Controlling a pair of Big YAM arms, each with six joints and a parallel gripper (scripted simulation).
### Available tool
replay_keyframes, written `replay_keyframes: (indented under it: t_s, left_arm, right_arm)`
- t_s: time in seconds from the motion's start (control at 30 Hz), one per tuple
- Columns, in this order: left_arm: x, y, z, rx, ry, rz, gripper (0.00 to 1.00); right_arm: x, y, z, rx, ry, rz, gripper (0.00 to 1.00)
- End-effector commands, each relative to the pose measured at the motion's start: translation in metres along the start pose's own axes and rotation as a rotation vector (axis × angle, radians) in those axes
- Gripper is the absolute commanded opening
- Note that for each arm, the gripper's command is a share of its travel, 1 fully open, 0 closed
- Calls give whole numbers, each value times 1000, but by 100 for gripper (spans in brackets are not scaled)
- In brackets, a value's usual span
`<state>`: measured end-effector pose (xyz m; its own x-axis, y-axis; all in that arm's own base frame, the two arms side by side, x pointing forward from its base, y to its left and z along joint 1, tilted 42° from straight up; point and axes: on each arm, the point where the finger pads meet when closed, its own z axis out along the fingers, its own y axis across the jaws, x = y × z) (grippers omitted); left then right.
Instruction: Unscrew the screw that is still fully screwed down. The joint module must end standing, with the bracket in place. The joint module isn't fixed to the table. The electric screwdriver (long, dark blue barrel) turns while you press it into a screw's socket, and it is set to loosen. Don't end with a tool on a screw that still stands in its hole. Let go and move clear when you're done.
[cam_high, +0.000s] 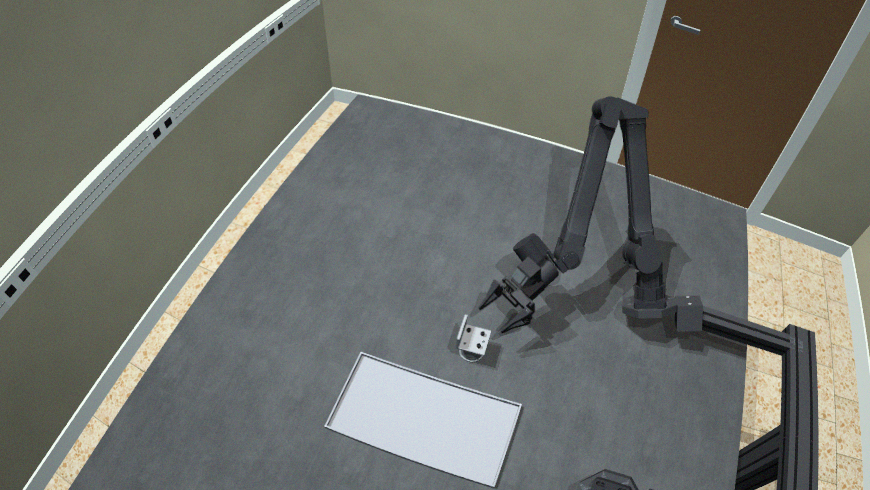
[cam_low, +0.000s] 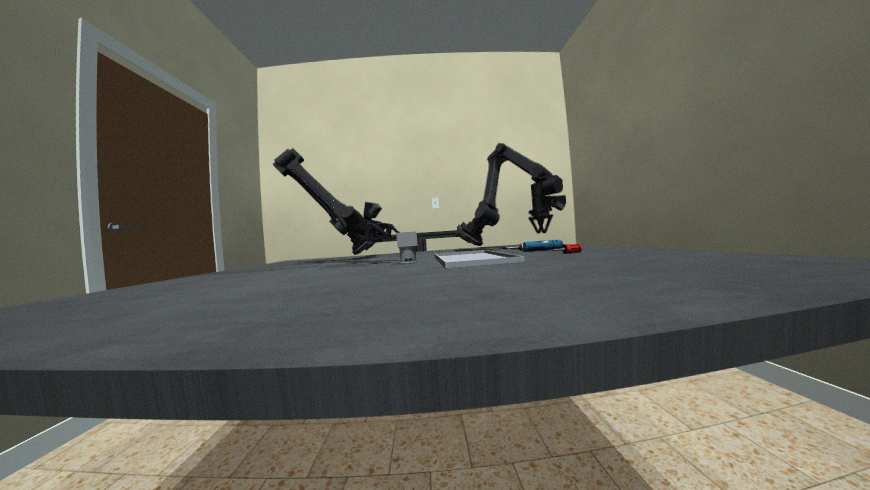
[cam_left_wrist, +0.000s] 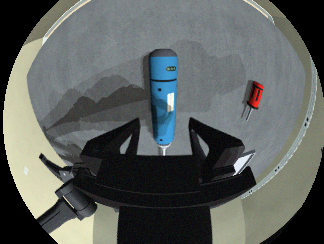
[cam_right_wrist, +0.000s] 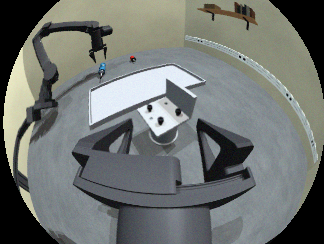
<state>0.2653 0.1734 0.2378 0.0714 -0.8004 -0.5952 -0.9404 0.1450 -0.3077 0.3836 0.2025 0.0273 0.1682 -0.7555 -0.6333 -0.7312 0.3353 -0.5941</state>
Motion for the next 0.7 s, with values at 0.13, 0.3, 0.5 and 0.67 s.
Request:
replay_keyframes:
  t_s: [0.13, 0.3, 0.5, 0.67]
  left_arm:
    - [-7, -8, -8, 17, -8, -12, 65]
    - [-7, -8, -8, 17, -8, -12, 65]
    - [-7, -8, -8, 17, -8, -12, 65]
    - [-7, -8, -8, 17, -8, -12, 65]
  right_arm:
    - [-28, 1, -5, -6, -20, 4, 86]
    - [-34, -2, -5, -3, -17, 7, 86]
    - [-49, -8, -6, 8, -32, 1, 86]
    - [-64, -12, -8, 14, -37, 0, 86]
